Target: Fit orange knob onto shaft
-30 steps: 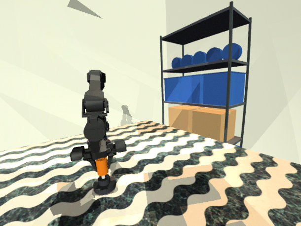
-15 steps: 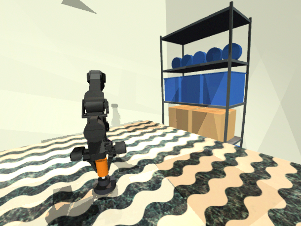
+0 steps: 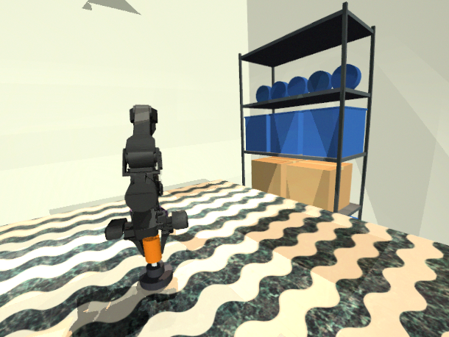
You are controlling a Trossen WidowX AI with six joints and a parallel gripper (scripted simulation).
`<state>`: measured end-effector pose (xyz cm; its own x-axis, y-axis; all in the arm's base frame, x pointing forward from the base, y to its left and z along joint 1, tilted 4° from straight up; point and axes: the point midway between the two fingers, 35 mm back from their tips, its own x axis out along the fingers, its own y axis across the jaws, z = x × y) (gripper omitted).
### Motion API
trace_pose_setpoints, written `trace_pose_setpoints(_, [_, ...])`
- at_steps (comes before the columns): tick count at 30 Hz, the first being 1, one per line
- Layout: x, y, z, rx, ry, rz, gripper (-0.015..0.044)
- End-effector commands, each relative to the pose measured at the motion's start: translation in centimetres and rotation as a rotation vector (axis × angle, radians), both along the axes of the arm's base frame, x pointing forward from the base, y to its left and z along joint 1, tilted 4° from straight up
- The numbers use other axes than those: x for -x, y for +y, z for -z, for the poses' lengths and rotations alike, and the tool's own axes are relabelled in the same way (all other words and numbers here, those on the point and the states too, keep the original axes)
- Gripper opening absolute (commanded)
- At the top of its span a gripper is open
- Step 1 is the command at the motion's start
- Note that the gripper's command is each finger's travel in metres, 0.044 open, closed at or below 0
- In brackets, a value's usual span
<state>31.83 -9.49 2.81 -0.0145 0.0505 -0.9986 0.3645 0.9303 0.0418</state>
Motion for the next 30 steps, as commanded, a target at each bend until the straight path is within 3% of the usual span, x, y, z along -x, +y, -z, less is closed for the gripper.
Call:
trace_pose_setpoints(1, [0.01,0.02,0.00,0.000,-0.002,0.006,0.0000])
trace_pose_setpoints(8, [-0.17,-0.05,-0.47,0.001,-0.002,0.015,0.0000])
trace_pose_setpoints(15, [-0.38,-0.12,-0.63,0.003,0.008,0.215,0.0000])
trace_pose_setpoints(30, [-0.41,-0.09,-0.12,0.003,0.008,0.215,0.0000])
